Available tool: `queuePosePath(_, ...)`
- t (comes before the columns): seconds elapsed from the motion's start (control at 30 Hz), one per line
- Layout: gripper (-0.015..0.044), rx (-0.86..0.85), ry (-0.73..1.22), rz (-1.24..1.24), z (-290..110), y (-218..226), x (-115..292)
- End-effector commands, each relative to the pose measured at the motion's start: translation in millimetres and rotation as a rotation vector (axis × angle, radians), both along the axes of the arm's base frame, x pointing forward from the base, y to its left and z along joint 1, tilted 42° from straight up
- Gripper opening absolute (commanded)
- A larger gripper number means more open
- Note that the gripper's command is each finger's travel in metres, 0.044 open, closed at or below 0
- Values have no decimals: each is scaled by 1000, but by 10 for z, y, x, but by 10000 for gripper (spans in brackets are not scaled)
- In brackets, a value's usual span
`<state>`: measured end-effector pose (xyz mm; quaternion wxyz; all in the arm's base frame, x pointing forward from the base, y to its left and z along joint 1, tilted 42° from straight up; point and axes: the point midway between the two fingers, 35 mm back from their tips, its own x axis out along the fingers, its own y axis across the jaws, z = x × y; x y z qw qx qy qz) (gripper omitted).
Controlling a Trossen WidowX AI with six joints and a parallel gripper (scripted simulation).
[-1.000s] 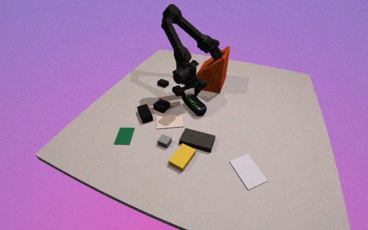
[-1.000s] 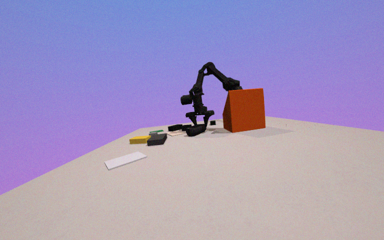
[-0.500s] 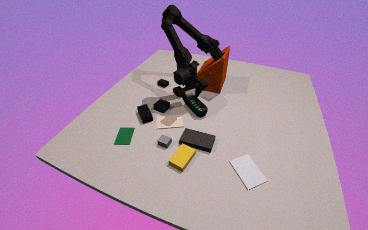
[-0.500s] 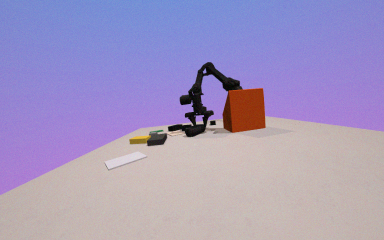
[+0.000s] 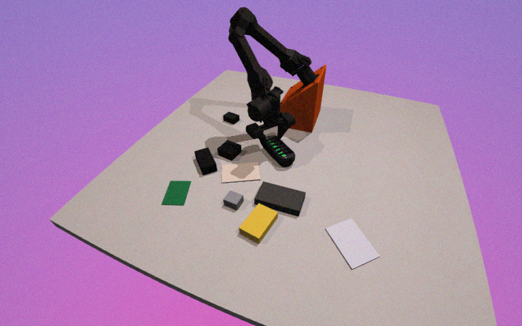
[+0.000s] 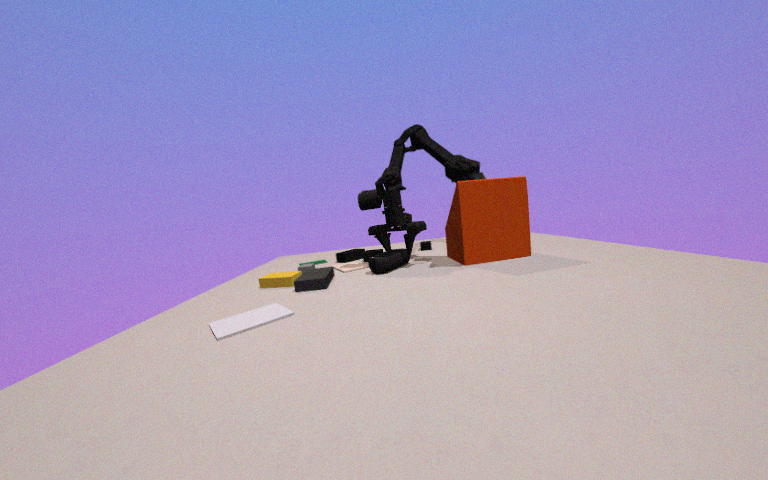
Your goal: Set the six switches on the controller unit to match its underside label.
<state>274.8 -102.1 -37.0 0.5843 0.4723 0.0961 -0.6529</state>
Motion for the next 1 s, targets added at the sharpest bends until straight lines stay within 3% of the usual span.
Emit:
queuePosePath(0.0,0,26,-18,17,-20,83,81)
queuePosePath(0.4,0,26,-19,17,-31,99,98)
queuePosePath(0.83,341,12,-5,7,-13,64,47)
queuePosePath(0.97,440,25,-16,16,288,329,-13)
